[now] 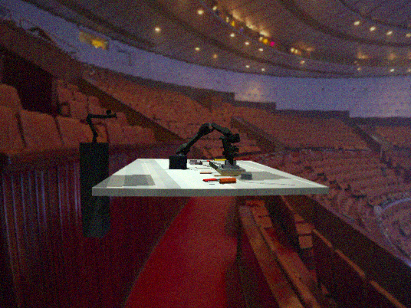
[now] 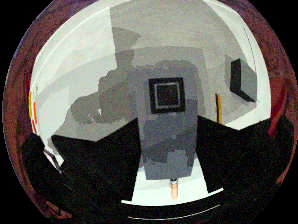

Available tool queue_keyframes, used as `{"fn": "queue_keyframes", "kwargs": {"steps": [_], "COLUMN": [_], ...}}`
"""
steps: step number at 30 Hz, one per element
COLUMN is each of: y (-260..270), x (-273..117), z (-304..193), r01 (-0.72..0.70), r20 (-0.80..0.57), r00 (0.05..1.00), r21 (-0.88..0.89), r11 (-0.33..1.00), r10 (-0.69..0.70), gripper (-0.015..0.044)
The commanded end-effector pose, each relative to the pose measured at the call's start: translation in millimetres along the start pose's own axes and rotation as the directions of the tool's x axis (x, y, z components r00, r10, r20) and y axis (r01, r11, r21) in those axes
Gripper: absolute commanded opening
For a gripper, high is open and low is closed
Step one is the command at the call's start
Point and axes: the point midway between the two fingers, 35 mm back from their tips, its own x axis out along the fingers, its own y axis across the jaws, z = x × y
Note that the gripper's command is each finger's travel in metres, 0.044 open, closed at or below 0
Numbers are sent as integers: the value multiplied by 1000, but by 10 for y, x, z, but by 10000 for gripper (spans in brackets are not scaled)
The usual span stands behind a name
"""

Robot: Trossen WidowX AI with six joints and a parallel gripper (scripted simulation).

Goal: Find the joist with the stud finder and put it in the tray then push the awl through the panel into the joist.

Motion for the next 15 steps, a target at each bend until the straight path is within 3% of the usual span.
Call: {"fn": "queue_keyframes", "kwargs": {"steps": [1,15], "y": [5,-51], "x": [0,-445], "z": [1,164], "r01": [-1,5], "r20": [-1,-3], "r00": [1000,1000], "r21": [1,0], "r11": [1000,1000], "r10": [1,-5], "gripper": [0,0]}}
